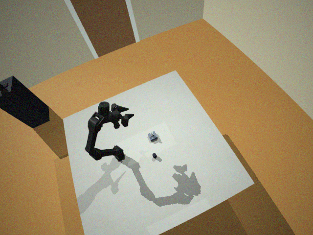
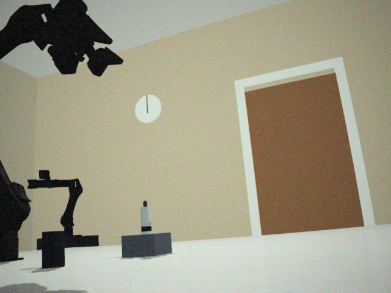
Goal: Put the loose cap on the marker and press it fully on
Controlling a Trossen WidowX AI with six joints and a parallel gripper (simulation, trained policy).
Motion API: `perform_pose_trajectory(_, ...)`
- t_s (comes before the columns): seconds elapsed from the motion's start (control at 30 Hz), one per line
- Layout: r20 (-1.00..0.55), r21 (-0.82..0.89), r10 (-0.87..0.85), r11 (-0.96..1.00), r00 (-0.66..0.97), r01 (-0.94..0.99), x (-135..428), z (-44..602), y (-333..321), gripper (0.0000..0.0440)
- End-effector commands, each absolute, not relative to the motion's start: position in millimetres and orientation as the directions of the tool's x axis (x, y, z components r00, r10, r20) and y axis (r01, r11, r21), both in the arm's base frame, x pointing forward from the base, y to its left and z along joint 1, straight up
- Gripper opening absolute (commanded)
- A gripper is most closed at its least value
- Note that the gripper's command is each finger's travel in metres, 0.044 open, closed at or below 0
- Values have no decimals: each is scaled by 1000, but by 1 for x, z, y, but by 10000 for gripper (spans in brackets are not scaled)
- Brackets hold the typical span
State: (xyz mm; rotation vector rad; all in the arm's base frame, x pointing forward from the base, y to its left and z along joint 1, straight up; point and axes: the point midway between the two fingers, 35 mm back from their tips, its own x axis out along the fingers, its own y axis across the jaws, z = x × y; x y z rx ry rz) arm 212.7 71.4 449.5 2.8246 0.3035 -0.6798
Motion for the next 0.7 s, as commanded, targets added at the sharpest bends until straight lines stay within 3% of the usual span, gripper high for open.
perform_pose_trajectory(0.0,-497,162,137,-956,857,246,217,442,71,333)
perform_pose_trajectory(0.67,-644,157,60,-965,762,208,241,404,61,333)
